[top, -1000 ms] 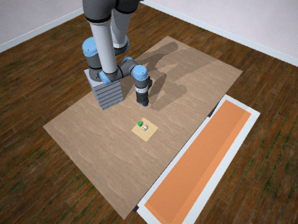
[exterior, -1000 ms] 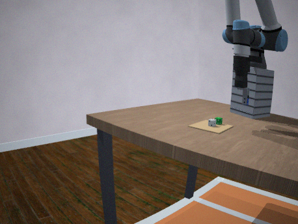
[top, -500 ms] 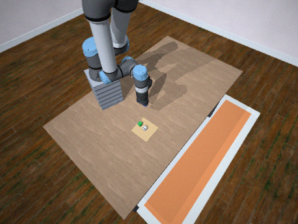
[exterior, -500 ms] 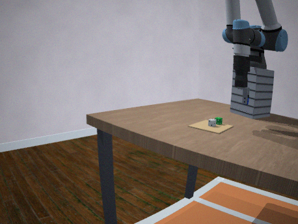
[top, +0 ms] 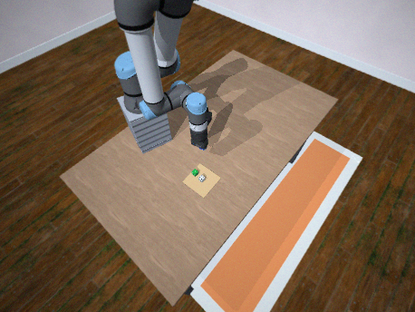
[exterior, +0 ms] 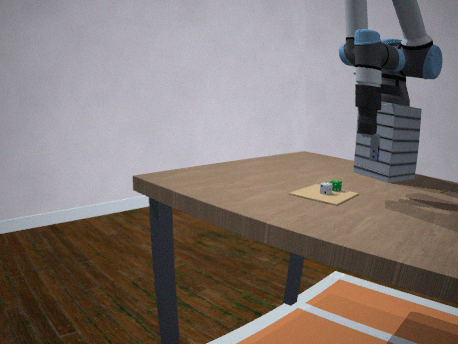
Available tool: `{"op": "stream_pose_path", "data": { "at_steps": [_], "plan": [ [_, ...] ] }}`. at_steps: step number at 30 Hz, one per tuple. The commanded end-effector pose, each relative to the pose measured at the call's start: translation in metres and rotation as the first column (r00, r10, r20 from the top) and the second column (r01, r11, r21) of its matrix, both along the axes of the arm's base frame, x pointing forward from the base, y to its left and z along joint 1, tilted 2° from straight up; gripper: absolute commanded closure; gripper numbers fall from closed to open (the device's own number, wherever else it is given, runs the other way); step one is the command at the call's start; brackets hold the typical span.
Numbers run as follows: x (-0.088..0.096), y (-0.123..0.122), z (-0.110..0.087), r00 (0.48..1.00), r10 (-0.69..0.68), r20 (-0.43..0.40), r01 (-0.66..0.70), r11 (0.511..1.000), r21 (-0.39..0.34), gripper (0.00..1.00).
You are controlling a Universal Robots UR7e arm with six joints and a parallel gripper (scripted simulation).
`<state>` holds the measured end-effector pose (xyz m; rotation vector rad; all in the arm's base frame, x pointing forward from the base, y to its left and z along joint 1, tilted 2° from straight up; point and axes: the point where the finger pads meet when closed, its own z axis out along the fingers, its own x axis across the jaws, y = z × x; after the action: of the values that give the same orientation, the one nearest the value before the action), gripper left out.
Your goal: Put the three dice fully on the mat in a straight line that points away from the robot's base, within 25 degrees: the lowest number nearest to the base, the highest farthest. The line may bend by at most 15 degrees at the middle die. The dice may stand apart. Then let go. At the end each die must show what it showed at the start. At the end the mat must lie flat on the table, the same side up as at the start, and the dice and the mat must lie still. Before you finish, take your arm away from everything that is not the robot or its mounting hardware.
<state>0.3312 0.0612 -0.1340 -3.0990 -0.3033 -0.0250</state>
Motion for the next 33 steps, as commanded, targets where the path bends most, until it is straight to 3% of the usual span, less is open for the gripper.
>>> {"op": "stream_pose_path", "data": {
  "at_steps": [1, 7, 16, 19, 31, 33],
  "plan": [
    [0.014, -0.010, -0.002, 0.991, 0.130, 0.004, -0.130, 0.991, -0.001, 0.51],
    [0.026, -0.020, -0.003, 0.966, 0.260, 0.007, -0.260, 0.966, -0.004, 0.51],
    [0.048, -0.038, -0.004, 0.887, 0.462, 0.012, -0.462, 0.887, -0.009, 0.51],
    [0.049, -0.040, -0.004, 0.878, 0.478, 0.013, -0.478, 0.878, -0.009, 0.51],
    [0.078, -0.066, -0.003, 0.705, 0.709, 0.017, -0.708, 0.706, -0.018, 0.51],
    [0.084, -0.073, -0.002, 0.658, 0.753, 0.018, -0.752, 0.658, -0.020, 0.51]
  ]
}}
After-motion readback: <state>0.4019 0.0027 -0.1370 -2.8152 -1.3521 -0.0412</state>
